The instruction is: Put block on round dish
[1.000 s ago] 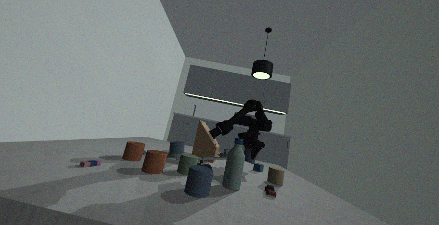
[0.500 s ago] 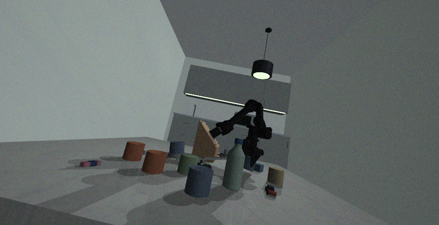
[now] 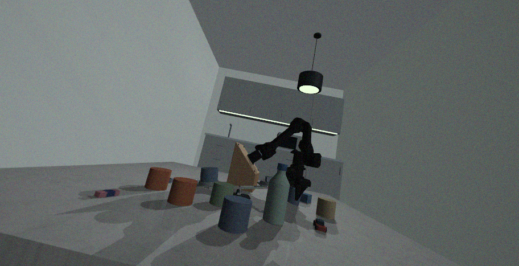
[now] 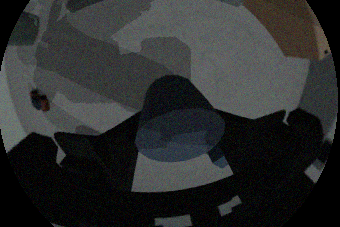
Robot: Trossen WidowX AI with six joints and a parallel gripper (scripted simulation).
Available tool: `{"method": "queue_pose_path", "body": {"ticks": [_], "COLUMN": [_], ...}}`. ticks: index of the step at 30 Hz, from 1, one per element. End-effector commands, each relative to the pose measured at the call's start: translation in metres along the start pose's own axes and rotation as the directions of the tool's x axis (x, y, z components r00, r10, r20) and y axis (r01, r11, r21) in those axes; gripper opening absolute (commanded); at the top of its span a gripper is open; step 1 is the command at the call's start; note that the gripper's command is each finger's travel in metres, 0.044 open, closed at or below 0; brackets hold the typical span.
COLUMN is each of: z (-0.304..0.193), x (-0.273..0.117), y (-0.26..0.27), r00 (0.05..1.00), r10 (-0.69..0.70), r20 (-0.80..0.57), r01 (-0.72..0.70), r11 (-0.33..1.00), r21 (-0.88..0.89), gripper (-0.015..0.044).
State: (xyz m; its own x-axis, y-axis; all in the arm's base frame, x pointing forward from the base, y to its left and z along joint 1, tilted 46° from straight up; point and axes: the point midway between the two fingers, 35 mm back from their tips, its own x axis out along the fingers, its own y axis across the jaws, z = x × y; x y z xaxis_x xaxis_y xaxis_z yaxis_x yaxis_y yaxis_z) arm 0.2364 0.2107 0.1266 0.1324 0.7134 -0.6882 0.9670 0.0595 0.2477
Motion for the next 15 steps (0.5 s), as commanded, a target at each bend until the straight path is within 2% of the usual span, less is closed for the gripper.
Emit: {"method": "queue_pose_path", "body": {"ticks": [1, 8, 10, 13, 15], "z": [0.0, 0.0, 0.0, 0.0, 0.0], "x": [0.0, 0.0, -0.012, -0.051, -0.054], "y": [0.0, 0.0, 0.001, 0.001, 0.001], "r00": [1.0, 1.0, 1.0, 1.0, 1.0], "r10": [-0.001, -0.001, 0.001, 0.007, 0.007], "r20": [0.0, 0.0, 0.002, 0.005, 0.005], "r01": [0.001, 0.001, -0.001, -0.007, -0.007], "r11": [1.0, 1.0, 1.0, 1.0, 1.0], "r21": [-0.002, -0.002, -0.001, 0.002, 0.002], "gripper": [0.021, 0.0394, 0.044, 0.044, 0.044]}}
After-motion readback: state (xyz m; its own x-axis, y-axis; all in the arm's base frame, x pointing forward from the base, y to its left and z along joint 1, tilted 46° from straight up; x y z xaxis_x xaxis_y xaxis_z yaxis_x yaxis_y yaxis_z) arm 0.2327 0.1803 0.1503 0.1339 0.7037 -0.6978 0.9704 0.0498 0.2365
